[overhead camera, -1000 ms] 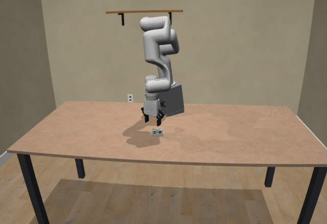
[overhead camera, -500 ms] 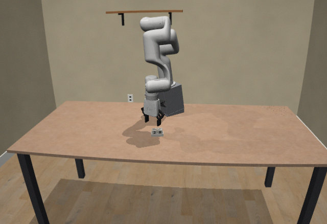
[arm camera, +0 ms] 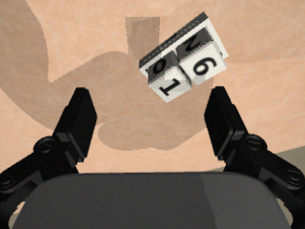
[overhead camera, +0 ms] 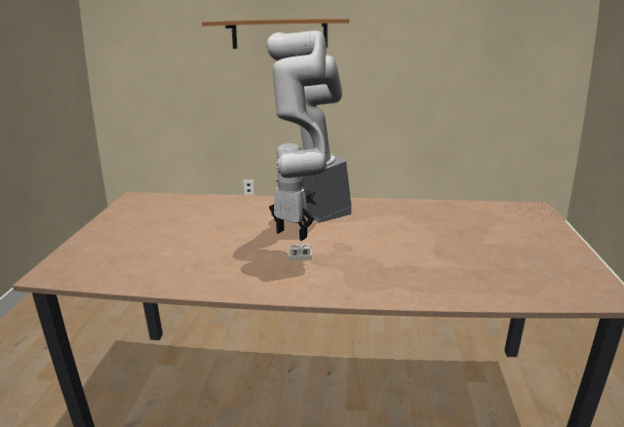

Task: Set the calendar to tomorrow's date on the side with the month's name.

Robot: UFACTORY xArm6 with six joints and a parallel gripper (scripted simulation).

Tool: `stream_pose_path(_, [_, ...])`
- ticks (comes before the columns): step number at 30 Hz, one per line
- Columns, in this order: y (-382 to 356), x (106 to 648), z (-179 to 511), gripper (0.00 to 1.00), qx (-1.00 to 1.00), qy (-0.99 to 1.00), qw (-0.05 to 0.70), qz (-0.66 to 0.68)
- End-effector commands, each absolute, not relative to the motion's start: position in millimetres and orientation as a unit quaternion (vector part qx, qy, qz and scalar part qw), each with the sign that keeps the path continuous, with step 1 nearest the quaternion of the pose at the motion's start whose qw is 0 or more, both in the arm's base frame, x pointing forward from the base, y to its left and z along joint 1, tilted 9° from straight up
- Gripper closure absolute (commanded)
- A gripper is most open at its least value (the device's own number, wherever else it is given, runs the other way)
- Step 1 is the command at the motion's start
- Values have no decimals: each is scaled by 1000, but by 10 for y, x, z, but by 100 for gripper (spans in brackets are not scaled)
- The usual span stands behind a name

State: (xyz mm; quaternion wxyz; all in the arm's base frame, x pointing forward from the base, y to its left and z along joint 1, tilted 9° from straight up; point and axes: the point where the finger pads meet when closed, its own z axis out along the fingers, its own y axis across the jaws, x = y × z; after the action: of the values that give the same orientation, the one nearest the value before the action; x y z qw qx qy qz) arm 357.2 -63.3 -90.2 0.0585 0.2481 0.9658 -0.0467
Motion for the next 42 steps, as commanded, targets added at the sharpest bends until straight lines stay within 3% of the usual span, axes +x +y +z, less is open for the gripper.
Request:
stream_pose_path(1, [-632, 3582, -894, 0, 248, 966, 60, -47])
stream_pose_path(22, [-632, 3583, -895, 0, 249, 966, 60, -46])
stream_pose_path(42, [-276, 3716, -955, 0, 372, 925, 65, -38])
